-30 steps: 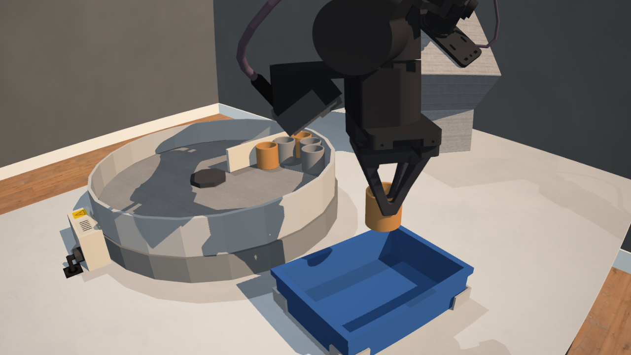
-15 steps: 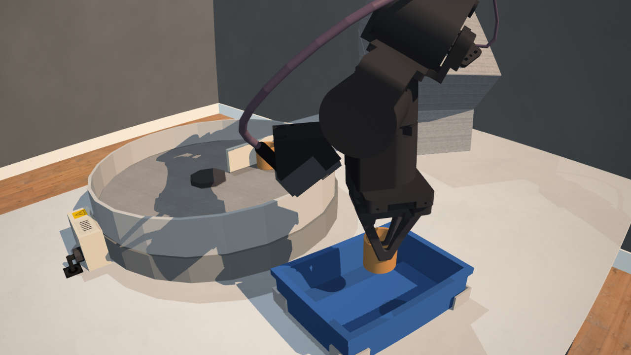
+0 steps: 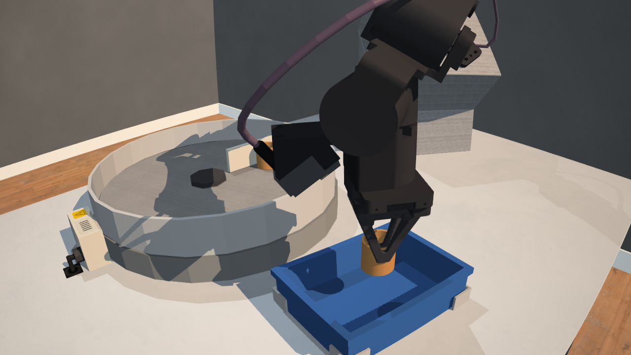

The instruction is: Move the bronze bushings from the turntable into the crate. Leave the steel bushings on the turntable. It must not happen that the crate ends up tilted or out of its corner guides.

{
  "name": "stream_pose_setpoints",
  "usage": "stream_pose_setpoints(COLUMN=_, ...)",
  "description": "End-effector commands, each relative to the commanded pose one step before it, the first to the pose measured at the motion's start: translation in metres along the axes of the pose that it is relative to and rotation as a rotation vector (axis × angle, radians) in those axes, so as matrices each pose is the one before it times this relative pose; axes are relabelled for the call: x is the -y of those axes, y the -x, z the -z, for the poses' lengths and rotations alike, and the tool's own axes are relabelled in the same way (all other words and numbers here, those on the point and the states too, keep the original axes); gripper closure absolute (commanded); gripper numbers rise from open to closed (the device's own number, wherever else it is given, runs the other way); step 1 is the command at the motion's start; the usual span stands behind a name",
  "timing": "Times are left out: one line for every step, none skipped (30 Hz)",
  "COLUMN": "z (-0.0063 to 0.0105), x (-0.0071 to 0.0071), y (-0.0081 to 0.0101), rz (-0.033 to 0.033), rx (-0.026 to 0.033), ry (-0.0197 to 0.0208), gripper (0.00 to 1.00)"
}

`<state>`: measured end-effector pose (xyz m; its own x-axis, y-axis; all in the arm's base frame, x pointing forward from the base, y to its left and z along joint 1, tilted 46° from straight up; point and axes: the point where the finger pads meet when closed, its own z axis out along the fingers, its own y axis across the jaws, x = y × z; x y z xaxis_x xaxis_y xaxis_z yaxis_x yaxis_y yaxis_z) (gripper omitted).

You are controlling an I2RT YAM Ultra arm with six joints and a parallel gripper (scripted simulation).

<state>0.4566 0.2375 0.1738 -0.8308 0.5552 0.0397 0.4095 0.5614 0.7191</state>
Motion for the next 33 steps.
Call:
stream_pose_setpoints(z=0.01644, x=-0.01209, y=0.01186, rz=0.00416, rx=0.04766, ry=0.03494, gripper=1.00)
stream_pose_setpoints(z=0.00000, x=0.00000, y=0.00000, rz=0.00000, rx=0.00000, ry=0.00000, gripper=1.00)
stream_pose_setpoints(z=0.00000, x=0.00000, y=0.00000, rz=0.00000, rx=0.00000, ry=0.00000, gripper=1.00)
stream_pose_setpoints(z=0.00000, x=0.00000, y=0.00000, rz=0.00000, rx=0.00000, ry=0.00000, gripper=1.00)
stream_pose_setpoints(z=0.00000, x=0.00000, y=0.00000, rz=0.00000, rx=0.00000, ry=0.00000, gripper=1.00)
stream_pose_setpoints(z=0.00000, x=0.00000, y=0.00000, rz=0.00000, rx=0.00000, ry=0.00000, gripper=1.00)
stream_pose_setpoints(z=0.00000, x=0.00000, y=0.00000, rz=0.00000, rx=0.00000, ry=0.00000, gripper=1.00)
stream_pose_setpoints(z=0.00000, x=0.00000, y=0.00000, rz=0.00000, rx=0.00000, ry=0.00000, gripper=1.00)
stream_pose_setpoints(z=0.00000, x=0.00000, y=0.00000, rz=0.00000, rx=0.00000, ry=0.00000, gripper=1.00)
stream_pose_setpoints(z=0.00000, x=0.00000, y=0.00000, rz=0.00000, rx=0.00000, ry=0.00000, gripper=1.00)
stream_pose_setpoints(z=0.00000, x=0.00000, y=0.00000, rz=0.00000, rx=0.00000, ry=0.00000, gripper=1.00)
stream_pose_setpoints(z=0.00000, x=0.00000, y=0.00000, rz=0.00000, rx=0.00000, ry=0.00000, gripper=1.00)
stream_pose_setpoints(z=0.00000, x=0.00000, y=0.00000, rz=0.00000, rx=0.00000, ry=0.00000, gripper=1.00)
stream_pose_setpoints(z=0.00000, x=0.00000, y=0.00000, rz=0.00000, rx=0.00000, ry=0.00000, gripper=1.00)
stream_pose_setpoints(z=0.00000, x=0.00000, y=0.00000, rz=0.00000, rx=0.00000, ry=0.00000, gripper=1.00)
stream_pose_setpoints(z=0.00000, x=0.00000, y=0.00000, rz=0.00000, rx=0.00000, ry=0.00000, gripper=1.00)
stream_pose_setpoints(z=0.00000, x=0.00000, y=0.00000, rz=0.00000, rx=0.00000, ry=0.00000, gripper=1.00)
stream_pose_setpoints(z=0.00000, x=0.00000, y=0.00000, rz=0.00000, rx=0.00000, ry=0.00000, gripper=1.00)
stream_pose_setpoints(z=0.00000, x=0.00000, y=0.00000, rz=0.00000, rx=0.00000, ry=0.00000, gripper=1.00)
stream_pose_setpoints(z=-0.00013, x=-0.00004, y=0.00011, rz=0.00008, rx=0.00001, ry=0.00001, gripper=1.00)
stream_pose_setpoints(z=-0.00071, x=-0.00024, y=0.00064, rz=0.00046, rx=0.00004, ry=0.00004, gripper=1.00)
stream_pose_setpoints(z=-0.00146, x=-0.00048, y=0.00132, rz=0.00094, rx=0.00008, ry=0.00007, gripper=1.00)
stream_pose_setpoints(z=-0.00364, x=0.00310, y=0.00083, rz=-0.00304, rx=-0.00379, ry=-0.00748, gripper=1.00)
stream_pose_setpoints(z=-0.00407, x=0.00353, y=0.00088, rz=-0.00348, rx=-0.00431, ry=-0.00846, gripper=1.00)
stream_pose_setpoints(z=-0.00096, x=0.00077, y=0.00047, rz=0.00021, rx=-0.00092, ry=-0.00182, gripper=1.00)
stream_pose_setpoints(z=-0.00016, x=0.00008, y=0.00028, rz=0.00079, rx=-0.00009, ry=-0.00019, gripper=1.00)
stream_pose_setpoints(z=-0.00008, x=0.00004, y=0.00013, rz=0.00038, rx=-0.00004, ry=-0.00009, gripper=1.00)
stream_pose_setpoints(z=-0.00001, x=0.00001, y=0.00002, rz=0.00007, rx=-0.00001, ry=-0.00002, gripper=1.00)
stream_pose_setpoints(z=0.00000, x=0.00000, y=0.00000, rz=0.00000, rx=0.00000, ry=0.00000, gripper=1.00)
stream_pose_setpoints(z=0.00000, x=0.00000, y=0.00000, rz=0.00000, rx=0.00000, ry=0.00000, gripper=1.00)
stream_pose_setpoints(z=0.00000, x=0.00000, y=0.00000, rz=0.00000, rx=0.00000, ry=0.00000, gripper=1.00)
stream_pose_setpoints(z=0.00000, x=0.00000, y=0.00000, rz=0.00000, rx=0.00000, ry=0.00000, gripper=1.00)
stream_pose_setpoints(z=0.00000, x=0.00000, y=0.00000, rz=0.00000, rx=0.00000, ry=0.00000, gripper=1.00)
